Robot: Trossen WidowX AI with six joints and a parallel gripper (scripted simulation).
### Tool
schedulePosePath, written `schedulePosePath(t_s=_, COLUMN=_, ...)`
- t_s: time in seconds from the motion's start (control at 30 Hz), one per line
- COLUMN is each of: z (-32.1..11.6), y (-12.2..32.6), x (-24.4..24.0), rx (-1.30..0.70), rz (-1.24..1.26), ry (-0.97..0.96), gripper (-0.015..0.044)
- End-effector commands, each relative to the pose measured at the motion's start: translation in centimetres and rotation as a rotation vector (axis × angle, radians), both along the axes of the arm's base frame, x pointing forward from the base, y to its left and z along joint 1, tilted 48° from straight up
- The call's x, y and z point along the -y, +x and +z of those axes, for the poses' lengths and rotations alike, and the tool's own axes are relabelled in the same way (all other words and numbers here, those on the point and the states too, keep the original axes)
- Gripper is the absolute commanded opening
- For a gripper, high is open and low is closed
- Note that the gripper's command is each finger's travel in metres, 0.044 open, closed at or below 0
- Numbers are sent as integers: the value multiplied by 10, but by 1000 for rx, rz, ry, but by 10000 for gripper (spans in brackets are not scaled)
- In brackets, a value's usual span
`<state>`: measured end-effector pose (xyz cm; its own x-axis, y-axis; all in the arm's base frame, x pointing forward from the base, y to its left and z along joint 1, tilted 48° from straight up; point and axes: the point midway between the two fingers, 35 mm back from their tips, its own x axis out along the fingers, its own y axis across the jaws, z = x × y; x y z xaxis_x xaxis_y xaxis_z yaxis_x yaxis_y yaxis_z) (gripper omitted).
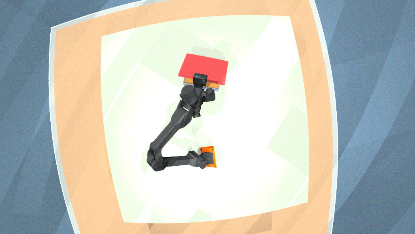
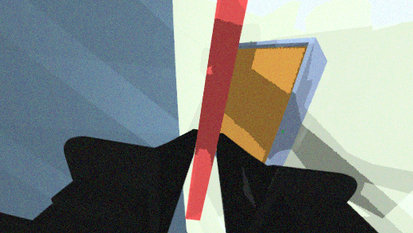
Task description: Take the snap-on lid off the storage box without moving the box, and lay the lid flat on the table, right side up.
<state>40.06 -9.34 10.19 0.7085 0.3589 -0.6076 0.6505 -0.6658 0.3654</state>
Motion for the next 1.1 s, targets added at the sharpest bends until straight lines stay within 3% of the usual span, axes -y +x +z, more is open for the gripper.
schedulePosePath(t_s=0.0, z=2, y=5, x=7, rx=4, rz=-2, ry=-4, gripper=0)
schedulePosePath(t_s=1.07, z=29, y=10, x=38, rx=3, rz=-2, ry=-5, gripper=0)
